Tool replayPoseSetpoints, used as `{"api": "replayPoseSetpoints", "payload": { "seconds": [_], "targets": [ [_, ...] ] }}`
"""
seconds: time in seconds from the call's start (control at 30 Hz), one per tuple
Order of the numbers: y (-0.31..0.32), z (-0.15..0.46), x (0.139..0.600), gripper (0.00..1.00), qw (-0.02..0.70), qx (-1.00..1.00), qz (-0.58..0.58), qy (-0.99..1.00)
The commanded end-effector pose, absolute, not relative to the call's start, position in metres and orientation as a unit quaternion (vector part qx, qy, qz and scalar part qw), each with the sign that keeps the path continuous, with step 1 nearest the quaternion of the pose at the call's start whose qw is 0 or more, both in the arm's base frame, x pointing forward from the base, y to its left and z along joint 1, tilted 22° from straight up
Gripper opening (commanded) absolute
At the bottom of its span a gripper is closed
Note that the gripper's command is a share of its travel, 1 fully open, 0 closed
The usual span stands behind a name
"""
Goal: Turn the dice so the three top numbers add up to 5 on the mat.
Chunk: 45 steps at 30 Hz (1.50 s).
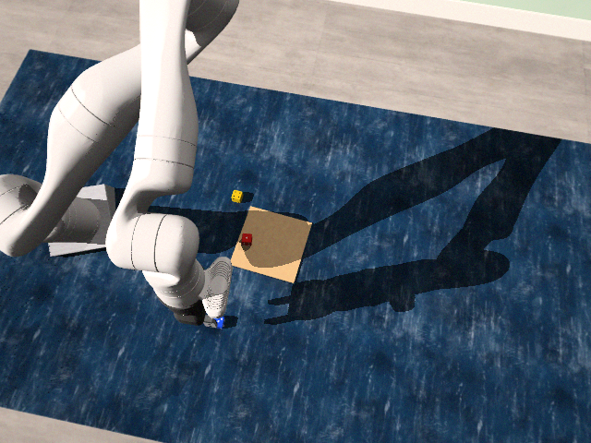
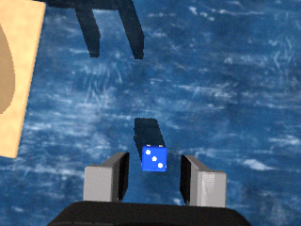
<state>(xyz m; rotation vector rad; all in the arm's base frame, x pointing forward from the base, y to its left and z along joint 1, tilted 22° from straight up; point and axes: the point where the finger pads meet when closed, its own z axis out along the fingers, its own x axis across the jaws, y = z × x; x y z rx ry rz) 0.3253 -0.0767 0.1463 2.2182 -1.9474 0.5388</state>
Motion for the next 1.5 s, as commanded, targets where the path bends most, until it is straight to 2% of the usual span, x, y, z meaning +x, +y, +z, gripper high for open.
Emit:
{"api": "replayPoseSetpoints", "payload": {
  "seconds": [0.0, 1.47],
  "targets": [
    [-0.077, 0.147, 0.325, 0.7, 0.07, 0.738, 0.179, -0.647],
    [-0.082, 0.132, 0.328, 0.7, 0.07, 0.738, 0.179, -0.647]
  ]
}}
